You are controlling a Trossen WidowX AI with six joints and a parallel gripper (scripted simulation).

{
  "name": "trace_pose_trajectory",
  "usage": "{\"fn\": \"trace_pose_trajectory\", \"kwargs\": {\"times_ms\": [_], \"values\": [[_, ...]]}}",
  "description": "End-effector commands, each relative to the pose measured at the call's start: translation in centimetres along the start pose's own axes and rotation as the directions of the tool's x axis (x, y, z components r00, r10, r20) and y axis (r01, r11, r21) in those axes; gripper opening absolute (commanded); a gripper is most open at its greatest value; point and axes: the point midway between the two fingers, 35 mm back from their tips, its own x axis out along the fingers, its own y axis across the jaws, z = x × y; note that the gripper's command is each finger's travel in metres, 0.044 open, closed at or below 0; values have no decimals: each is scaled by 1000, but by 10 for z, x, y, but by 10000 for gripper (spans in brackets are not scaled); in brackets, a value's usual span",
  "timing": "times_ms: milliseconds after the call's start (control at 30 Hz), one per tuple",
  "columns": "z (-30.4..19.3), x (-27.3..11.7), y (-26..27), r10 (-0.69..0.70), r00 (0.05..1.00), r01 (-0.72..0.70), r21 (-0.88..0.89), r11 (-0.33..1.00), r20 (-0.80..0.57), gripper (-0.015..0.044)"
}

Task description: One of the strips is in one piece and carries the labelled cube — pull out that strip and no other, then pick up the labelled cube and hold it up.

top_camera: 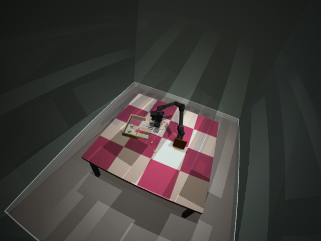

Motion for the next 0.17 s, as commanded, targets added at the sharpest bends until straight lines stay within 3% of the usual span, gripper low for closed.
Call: {"fn": "trace_pose_trajectory", "kwargs": {"times_ms": [0, 133], "values": [[0, -1, 0, 6, 1000, -6, 6, 1000, -2, 0], [0, -1, 0, 6, 1000, -6, 6, 1000, -2, 0]]}}
